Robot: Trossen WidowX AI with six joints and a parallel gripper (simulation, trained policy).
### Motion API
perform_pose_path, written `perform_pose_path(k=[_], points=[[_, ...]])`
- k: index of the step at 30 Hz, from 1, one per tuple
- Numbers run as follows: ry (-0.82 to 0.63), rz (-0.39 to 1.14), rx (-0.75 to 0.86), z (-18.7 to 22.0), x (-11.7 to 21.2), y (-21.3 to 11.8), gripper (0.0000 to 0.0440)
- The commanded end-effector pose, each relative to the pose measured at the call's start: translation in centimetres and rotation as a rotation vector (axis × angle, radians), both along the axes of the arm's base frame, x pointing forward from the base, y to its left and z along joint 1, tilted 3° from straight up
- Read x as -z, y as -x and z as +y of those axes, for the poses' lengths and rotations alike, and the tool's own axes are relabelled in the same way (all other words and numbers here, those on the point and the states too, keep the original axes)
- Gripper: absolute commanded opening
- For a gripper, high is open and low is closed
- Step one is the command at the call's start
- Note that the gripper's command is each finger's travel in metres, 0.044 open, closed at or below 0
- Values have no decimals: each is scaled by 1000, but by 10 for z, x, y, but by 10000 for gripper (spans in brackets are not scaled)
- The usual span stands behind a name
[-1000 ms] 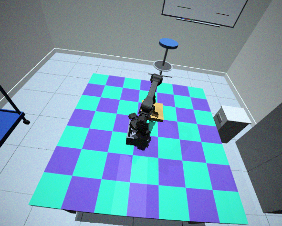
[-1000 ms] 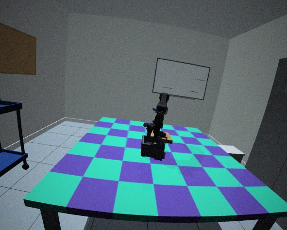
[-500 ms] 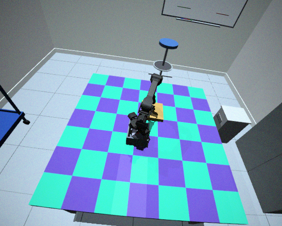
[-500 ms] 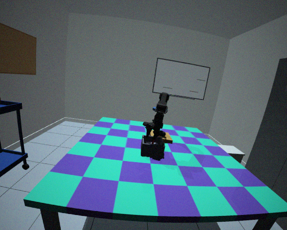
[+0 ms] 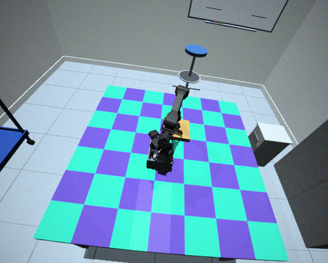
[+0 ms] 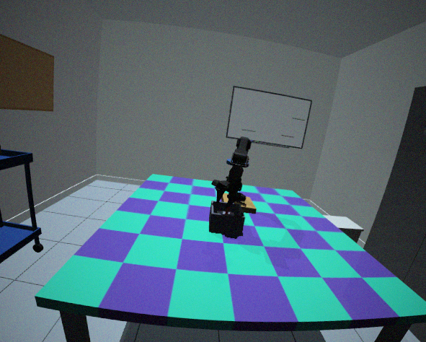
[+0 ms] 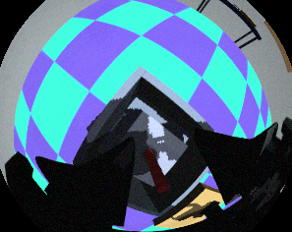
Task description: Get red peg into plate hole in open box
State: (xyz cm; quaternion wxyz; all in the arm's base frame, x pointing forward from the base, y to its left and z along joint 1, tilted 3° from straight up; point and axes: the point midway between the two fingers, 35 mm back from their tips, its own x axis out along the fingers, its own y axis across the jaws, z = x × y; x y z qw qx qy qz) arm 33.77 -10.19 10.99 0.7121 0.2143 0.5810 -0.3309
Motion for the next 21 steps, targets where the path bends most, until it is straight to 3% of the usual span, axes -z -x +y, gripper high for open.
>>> perform_pose_path(k=[1,21], points=[[6,0,-6,-1,-2,0,282],[23,-15,-16,0,-13,-1,324]])
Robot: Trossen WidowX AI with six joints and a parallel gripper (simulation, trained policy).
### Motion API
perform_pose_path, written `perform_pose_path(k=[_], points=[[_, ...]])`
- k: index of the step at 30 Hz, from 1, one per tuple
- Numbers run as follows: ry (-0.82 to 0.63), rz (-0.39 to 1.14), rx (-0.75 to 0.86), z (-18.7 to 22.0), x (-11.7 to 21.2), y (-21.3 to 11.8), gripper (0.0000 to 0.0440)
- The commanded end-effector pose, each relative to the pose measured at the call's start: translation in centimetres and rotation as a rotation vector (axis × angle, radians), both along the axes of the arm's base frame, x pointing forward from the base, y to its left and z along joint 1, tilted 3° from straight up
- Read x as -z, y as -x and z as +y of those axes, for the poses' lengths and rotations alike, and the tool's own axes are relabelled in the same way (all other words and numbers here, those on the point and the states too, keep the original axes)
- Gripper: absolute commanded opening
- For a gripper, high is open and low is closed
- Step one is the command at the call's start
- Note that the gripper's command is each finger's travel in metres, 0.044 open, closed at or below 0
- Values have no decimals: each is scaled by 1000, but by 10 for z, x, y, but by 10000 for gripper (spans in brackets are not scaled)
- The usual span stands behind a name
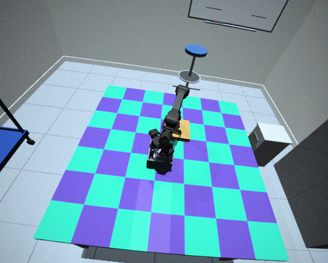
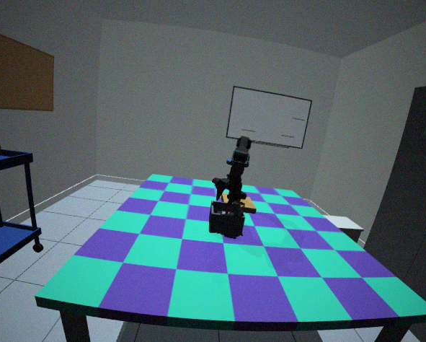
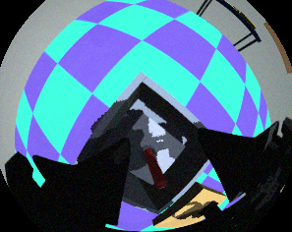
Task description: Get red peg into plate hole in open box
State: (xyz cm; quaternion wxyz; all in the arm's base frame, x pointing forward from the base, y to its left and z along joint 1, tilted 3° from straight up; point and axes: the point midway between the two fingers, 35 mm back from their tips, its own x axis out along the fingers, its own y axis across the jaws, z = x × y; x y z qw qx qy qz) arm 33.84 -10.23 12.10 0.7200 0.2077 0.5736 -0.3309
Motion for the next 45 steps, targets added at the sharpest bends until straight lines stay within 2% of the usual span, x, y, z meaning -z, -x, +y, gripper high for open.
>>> perform_pose_path(k=[1,45], points=[[6,0,-7,0,-2,0,326],[34,-23,-10,14,-22,1,435]])
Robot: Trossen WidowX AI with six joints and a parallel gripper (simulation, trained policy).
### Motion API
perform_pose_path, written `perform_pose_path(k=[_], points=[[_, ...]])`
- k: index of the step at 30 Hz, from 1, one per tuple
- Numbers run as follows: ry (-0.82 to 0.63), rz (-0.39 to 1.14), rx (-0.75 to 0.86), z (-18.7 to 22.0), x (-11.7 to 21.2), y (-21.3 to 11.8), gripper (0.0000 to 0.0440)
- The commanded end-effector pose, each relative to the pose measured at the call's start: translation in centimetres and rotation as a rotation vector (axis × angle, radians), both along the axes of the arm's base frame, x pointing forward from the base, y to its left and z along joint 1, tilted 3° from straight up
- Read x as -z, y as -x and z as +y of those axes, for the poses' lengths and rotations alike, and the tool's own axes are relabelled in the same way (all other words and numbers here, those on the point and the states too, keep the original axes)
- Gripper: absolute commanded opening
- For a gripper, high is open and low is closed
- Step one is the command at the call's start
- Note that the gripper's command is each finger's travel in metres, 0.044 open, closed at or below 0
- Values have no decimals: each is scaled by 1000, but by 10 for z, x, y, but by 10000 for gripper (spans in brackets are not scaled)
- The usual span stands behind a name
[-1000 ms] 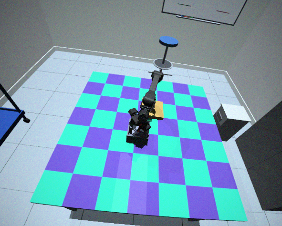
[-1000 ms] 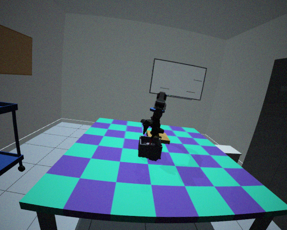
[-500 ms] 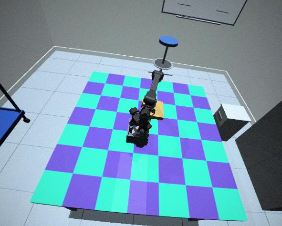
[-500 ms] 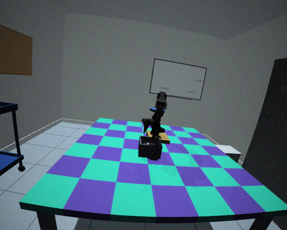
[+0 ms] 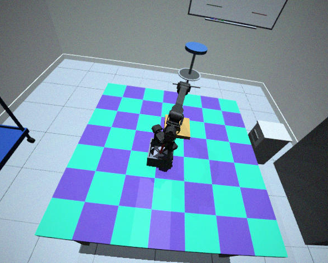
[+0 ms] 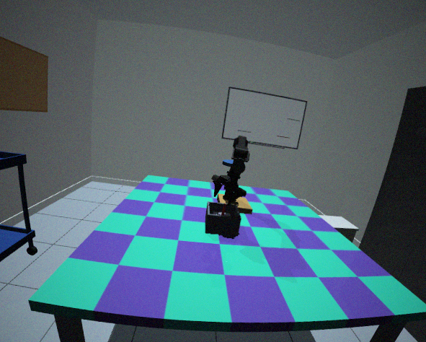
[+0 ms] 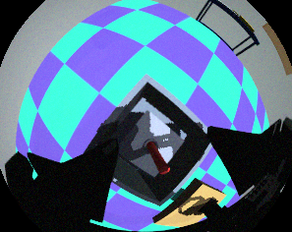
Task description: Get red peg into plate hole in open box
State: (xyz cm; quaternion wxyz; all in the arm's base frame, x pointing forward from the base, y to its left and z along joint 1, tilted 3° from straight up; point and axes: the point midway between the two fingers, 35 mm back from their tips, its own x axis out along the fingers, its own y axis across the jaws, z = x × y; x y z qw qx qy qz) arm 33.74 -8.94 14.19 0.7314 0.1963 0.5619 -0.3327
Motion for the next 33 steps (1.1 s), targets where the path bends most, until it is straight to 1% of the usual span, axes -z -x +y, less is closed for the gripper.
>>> perform_pose_path(k=[1,33], points=[[4,-1,3,2,-1,0,438],[17,15,-16,14,-5,7,440]])
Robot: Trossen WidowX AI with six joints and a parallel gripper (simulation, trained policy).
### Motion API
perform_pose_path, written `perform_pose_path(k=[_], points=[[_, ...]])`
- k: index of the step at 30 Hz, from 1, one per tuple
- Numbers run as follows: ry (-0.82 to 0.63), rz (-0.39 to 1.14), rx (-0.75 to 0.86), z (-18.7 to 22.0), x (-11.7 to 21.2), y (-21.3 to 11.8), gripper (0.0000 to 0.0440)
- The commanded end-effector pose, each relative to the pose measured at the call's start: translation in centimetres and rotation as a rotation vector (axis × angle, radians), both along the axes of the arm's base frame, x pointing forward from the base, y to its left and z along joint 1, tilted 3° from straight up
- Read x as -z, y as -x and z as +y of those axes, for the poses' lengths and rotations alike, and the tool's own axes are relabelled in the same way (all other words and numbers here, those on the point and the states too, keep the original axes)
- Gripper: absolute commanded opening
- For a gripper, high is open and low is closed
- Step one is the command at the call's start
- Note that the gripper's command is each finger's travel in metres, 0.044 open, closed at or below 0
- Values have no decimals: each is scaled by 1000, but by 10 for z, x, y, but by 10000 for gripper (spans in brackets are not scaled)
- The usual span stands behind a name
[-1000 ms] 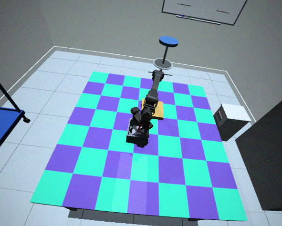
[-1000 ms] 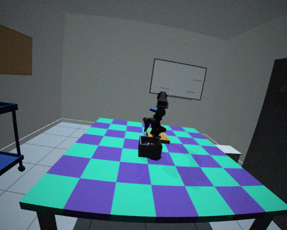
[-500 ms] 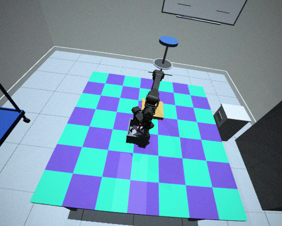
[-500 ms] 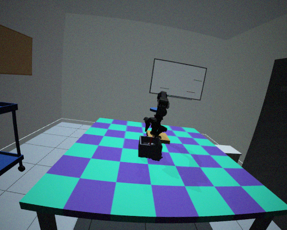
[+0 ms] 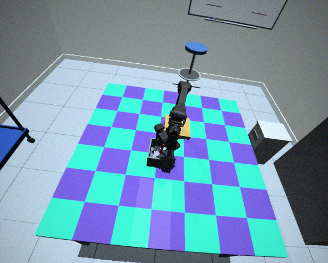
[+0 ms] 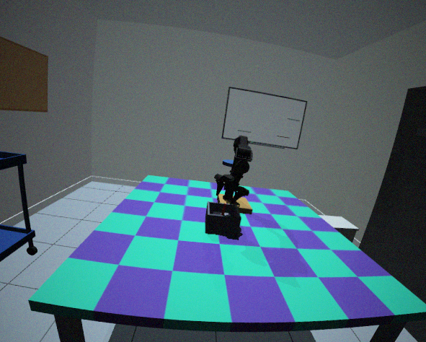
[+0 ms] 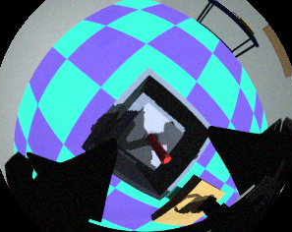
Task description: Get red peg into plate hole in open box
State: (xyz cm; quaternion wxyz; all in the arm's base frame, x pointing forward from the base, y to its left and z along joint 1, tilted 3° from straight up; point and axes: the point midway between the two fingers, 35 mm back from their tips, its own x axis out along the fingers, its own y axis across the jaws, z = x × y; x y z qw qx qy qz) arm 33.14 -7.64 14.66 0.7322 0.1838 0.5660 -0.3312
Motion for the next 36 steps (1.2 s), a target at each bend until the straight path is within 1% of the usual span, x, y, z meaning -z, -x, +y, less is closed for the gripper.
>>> perform_pose_path(k=[1,36], points=[[3,3,1,1,0,1,440],[17,31,-48,12,-1,10,440]])
